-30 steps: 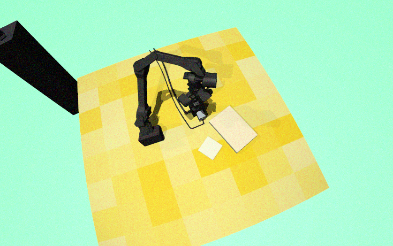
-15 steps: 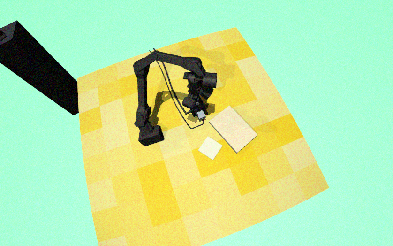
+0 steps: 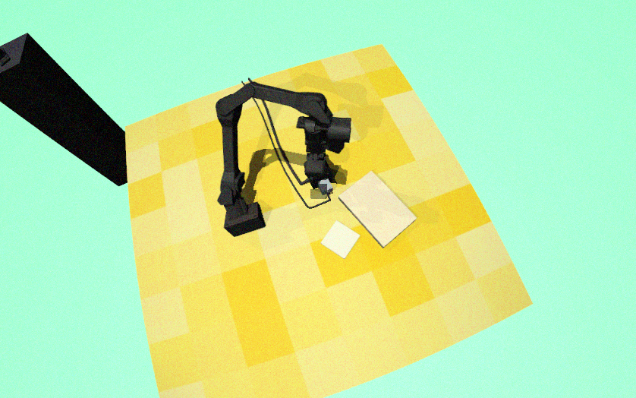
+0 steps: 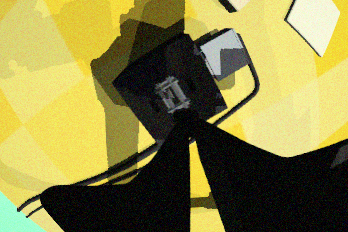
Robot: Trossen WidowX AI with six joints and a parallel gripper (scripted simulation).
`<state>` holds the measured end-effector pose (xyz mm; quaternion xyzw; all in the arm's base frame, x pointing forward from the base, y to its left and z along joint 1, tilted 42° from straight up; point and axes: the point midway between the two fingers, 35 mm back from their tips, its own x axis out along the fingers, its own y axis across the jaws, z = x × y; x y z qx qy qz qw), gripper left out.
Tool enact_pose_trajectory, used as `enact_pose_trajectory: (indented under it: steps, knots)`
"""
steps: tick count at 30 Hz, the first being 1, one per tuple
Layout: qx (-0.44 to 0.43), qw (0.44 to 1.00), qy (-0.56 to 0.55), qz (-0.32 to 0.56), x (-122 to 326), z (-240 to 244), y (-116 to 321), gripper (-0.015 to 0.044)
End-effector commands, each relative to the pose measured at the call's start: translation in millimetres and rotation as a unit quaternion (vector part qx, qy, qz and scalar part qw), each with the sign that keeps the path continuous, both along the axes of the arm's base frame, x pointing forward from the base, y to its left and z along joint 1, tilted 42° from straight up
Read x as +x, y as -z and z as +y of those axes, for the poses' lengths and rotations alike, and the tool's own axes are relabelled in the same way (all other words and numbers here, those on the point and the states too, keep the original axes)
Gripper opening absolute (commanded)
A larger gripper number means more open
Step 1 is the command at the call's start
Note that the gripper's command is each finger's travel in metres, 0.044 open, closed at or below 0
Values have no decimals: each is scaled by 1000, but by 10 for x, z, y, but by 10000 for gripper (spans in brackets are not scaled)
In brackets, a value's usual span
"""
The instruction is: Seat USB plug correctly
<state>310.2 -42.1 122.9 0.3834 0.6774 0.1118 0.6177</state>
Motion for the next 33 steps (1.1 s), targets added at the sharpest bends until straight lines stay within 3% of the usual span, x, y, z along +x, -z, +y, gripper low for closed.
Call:
enact_pose_trajectory:
  steps: [1,17,33]
  knots:
    - [-4,998,-45,-39,0,1,1,0]
    - [-15,964,-200,-175,0,1,1,0]
    - [-26,888,-346,-303,0,1,1,0]
